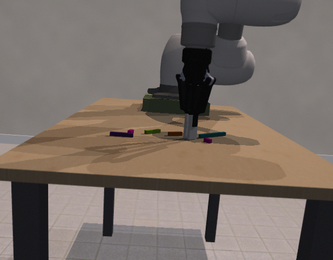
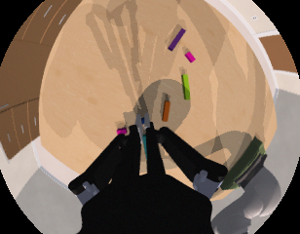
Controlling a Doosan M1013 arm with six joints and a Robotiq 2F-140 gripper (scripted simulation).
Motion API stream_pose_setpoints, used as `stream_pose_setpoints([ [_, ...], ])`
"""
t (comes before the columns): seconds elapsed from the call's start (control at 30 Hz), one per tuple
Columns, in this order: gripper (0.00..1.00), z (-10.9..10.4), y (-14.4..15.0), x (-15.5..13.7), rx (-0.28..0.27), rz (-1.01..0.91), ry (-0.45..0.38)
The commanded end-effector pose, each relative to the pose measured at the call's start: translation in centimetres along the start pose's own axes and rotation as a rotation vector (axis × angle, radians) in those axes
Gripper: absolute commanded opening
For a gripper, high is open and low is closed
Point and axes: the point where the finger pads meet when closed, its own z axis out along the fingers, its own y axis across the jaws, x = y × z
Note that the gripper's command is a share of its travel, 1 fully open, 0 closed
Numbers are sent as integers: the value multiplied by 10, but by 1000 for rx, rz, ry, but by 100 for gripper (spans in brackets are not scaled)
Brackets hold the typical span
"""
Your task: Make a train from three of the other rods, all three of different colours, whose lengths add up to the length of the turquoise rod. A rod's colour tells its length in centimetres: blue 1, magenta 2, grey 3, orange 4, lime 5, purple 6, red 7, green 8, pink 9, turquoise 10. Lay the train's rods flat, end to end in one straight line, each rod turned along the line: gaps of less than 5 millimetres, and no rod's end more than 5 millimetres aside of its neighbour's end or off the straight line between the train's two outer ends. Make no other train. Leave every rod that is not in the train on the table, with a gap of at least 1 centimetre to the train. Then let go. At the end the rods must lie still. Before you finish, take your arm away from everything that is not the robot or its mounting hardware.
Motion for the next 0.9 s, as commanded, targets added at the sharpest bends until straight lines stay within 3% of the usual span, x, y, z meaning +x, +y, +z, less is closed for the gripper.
stream_pose_setpoints([
  [0.0, 3, 0, 0, 0, 0, 0, 0],
  [0.67, 3, 0, 0, 0, 0, 0, 0],
  [0.87, 8, 0, 0, 0, 0, 0, 0],
])
